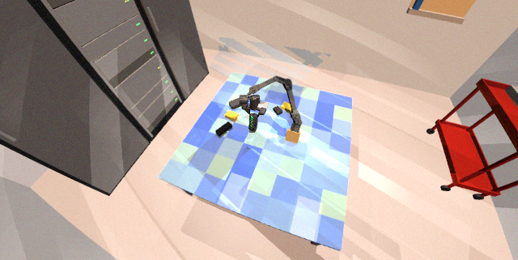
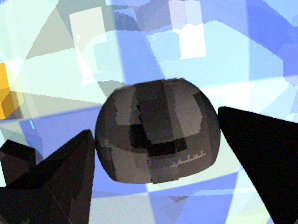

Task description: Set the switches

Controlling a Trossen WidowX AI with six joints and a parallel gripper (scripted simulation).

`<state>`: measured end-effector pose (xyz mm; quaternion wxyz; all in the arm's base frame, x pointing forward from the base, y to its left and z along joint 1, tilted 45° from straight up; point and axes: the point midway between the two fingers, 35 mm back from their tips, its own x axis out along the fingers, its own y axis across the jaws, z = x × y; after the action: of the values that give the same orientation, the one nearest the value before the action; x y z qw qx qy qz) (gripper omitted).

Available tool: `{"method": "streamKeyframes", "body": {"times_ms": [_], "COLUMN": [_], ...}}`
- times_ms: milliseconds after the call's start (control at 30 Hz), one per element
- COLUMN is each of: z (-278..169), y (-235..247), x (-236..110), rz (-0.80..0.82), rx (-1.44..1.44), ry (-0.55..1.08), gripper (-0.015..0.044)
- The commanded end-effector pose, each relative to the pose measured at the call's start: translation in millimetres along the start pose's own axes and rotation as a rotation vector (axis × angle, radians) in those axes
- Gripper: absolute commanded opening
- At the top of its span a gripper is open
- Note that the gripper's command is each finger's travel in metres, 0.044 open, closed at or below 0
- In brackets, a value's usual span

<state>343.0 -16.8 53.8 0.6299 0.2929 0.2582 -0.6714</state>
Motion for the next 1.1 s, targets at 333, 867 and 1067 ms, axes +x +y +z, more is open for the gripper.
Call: {"method": "streamKeyframes", "body": {"times_ms": [333, 867, 1067], "z": [10.9, 22.0, 26.0], "y": [-3.3, -3.4, -3.4], "x": [13.4, 19.3, 21.7], "rz": [-0.019, -0.019, -0.019], "rx": [-0.005, -0.004, -0.004], "ry": [-0.008, -0.009, -0.009], "gripper": [0.0338, 0.0338, 0.0338]}}
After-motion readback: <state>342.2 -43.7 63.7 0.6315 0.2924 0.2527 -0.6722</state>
